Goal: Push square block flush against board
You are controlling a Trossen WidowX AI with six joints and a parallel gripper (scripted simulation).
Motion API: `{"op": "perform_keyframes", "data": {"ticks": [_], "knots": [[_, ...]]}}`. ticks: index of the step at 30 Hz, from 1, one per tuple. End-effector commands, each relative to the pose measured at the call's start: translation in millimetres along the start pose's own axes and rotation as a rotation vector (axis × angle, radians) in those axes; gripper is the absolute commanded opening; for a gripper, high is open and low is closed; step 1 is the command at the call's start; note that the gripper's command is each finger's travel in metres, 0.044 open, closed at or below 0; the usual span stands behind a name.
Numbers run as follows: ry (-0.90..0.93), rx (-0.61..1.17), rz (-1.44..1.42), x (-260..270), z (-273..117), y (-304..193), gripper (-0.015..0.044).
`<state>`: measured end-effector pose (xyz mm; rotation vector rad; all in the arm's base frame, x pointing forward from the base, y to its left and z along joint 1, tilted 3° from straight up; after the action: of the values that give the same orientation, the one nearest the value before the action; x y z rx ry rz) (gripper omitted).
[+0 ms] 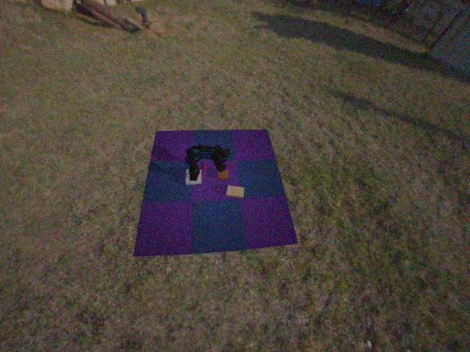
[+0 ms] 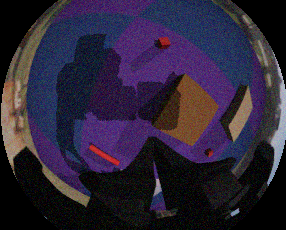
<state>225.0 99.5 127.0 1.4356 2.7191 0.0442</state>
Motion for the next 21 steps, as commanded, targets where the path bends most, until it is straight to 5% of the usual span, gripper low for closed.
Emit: {"op": "perform_keyframes", "data": {"ticks": [1, 18, 21], "knots": [[-0.002, 0.001, 0.154, -1, 2, -10, 0.0000], [-0.003, 0.002, 0.516, 0, 5, -31, 0.0000], [-0.003, 0.002, 0.516, 0, 33, -30, 0.0000]]}}
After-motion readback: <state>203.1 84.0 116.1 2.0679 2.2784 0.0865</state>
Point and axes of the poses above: the point midway between the two fingers, 35 mm back from their tips, its own z axis out along the fingers, its own x axis across the jaws, y = z × x, the point moved 5 cm from there along -z, back along the fingers, and after that the axes turned 6 degrees about -z, right-handed, at the moved point
